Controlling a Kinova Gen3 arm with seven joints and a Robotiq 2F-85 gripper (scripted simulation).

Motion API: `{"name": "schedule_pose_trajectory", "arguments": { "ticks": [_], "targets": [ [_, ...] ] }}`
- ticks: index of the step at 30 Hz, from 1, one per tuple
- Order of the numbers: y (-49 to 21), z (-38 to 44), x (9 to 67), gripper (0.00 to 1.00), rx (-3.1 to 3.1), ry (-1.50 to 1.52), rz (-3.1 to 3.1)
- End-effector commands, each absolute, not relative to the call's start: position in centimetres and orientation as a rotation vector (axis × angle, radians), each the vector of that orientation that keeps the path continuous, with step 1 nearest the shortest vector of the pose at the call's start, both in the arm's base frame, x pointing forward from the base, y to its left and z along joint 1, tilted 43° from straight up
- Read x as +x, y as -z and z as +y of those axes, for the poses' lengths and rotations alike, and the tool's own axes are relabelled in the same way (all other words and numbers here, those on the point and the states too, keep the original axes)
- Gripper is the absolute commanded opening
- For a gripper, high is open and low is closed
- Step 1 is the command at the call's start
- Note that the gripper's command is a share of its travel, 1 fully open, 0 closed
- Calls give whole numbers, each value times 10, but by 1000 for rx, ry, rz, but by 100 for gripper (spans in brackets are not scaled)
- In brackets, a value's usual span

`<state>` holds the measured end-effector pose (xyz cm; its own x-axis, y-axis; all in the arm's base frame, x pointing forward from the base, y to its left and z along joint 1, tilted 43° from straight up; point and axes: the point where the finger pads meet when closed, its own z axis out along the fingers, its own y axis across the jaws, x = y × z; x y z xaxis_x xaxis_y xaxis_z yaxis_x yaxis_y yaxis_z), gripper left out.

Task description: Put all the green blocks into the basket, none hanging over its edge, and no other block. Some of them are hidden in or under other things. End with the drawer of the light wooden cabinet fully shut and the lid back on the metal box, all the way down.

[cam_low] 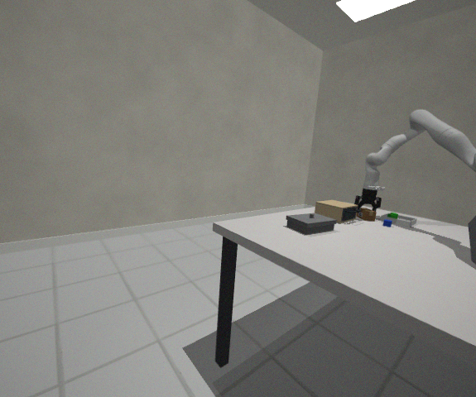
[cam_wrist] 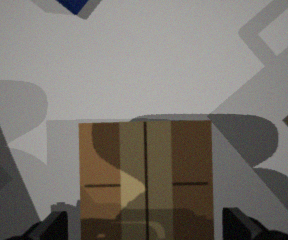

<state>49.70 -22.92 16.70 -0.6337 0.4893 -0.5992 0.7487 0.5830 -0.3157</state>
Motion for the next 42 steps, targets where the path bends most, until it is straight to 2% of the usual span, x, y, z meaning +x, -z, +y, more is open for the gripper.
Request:
{"name": "schedule_pose_trajectory", "arguments": {
  "ticks": [1,27,28,42],
  "targets": [
    [-167,-231,499,93,988,771,2356],
    [-167,-231,499,93,988,771,2356],
    [-167,-231,499,67,988,771,2356],
    [-167,-231,499,67,988,772,2356]
  ]
}}
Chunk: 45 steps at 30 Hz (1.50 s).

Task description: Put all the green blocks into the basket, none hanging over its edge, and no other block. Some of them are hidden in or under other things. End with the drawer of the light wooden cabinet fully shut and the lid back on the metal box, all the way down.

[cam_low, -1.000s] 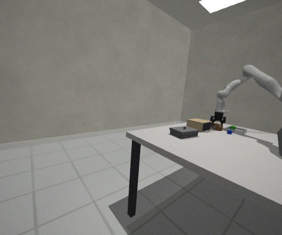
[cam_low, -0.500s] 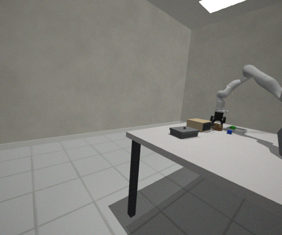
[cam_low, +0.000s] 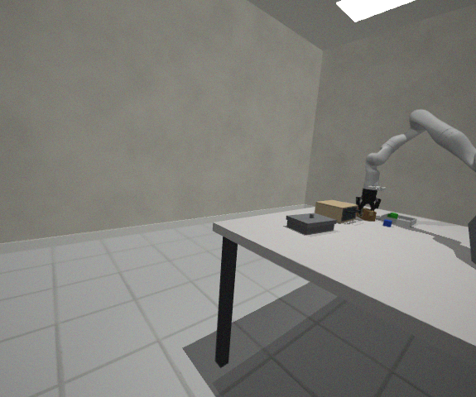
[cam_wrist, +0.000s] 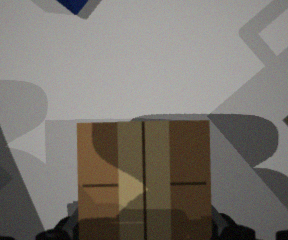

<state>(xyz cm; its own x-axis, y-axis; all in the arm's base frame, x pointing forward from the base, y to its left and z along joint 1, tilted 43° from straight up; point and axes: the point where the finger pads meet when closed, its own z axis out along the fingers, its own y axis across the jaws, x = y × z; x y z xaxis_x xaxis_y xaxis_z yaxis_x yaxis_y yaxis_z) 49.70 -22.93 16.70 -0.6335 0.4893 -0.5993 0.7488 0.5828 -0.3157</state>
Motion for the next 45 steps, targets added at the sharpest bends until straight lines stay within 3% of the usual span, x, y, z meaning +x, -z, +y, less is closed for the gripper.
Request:
{"name": "schedule_pose_trajectory", "arguments": {
  "ticks": [1,45],
  "targets": [
    [-167,-231,499,67,988,772,2356],
    [-201,-199,489,67,981,770,2366]
  ]
}}
